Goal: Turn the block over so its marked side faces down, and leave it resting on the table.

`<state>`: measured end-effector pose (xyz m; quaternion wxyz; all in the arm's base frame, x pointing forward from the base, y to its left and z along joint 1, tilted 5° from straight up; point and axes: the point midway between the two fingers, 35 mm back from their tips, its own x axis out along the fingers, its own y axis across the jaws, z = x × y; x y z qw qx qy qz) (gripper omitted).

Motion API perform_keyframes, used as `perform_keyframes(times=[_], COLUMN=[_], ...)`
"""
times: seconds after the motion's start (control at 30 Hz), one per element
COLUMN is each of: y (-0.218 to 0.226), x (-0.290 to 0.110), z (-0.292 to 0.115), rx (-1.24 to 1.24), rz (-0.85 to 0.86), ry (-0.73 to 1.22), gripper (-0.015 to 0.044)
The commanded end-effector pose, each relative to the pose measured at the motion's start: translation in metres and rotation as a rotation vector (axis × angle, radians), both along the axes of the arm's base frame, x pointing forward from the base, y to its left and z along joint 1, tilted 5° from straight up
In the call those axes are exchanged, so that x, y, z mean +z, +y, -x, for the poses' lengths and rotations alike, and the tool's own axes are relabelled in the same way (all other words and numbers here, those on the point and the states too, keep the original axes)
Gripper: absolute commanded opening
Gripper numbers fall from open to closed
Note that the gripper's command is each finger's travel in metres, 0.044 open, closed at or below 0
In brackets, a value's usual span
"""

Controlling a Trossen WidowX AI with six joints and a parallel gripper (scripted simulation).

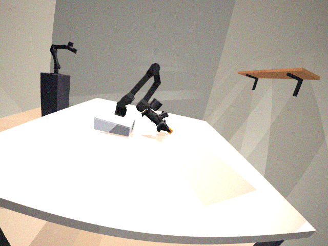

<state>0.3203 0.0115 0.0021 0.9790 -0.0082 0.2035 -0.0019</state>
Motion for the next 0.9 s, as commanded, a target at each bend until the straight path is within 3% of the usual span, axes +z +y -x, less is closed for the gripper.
perform_keyframes(times=[0.0, 0.5, 0.87], y=[-0.0003, -0.0003, -0.0003], x=[0.0001, 0.0001, 0.0001], z=[0.0002, 0.0002, 0.0002], rx=[-0.001, -0.001, -0.001], rz=[0.004, 0.004, 0.004], ry=[-0.001, -0.001, -0.001], gripper=[0.0053, 0.044, 0.044])
